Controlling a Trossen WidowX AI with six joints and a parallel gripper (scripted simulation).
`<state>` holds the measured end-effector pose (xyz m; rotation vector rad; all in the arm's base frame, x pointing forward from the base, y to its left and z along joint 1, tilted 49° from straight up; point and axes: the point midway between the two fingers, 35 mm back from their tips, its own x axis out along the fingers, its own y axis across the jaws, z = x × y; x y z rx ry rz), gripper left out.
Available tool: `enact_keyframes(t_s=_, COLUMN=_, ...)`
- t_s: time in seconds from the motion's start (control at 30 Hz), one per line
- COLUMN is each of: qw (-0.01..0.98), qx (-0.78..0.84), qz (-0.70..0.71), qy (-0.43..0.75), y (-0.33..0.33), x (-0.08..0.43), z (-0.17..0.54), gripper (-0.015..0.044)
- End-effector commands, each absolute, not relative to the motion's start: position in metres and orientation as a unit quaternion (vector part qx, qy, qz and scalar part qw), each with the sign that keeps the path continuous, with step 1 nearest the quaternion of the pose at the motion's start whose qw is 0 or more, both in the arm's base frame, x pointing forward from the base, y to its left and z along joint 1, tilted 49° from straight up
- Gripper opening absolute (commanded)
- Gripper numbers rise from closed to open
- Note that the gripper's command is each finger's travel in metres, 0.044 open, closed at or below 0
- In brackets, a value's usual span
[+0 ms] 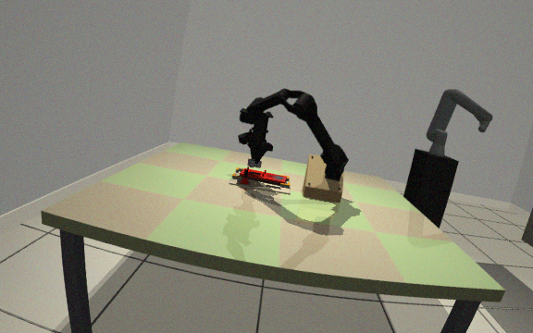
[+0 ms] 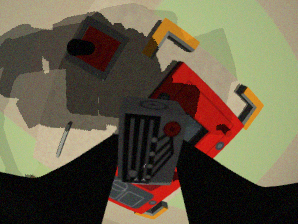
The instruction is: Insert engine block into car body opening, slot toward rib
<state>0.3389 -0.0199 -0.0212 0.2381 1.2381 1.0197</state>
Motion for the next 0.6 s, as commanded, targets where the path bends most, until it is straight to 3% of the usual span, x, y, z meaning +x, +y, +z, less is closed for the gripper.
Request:
enact_keyframes(t_s=0.0, qw=0.683, qx=0.152, qz=0.415, qy=0.582, y=-0.027, x=0.34, z=-0.032, gripper=0.0)
enact_keyframes(t_s=0.47, qw=0.632, qx=0.296, qz=0.283, qy=0.658, y=-0.039, x=0.336, z=-0.071, gripper=0.0)
enact_keyframes(t_s=0.57, qw=0.628, qx=0.304, qz=0.274, qy=0.661, y=-0.039, x=0.336, z=-0.071, gripper=0.0079)
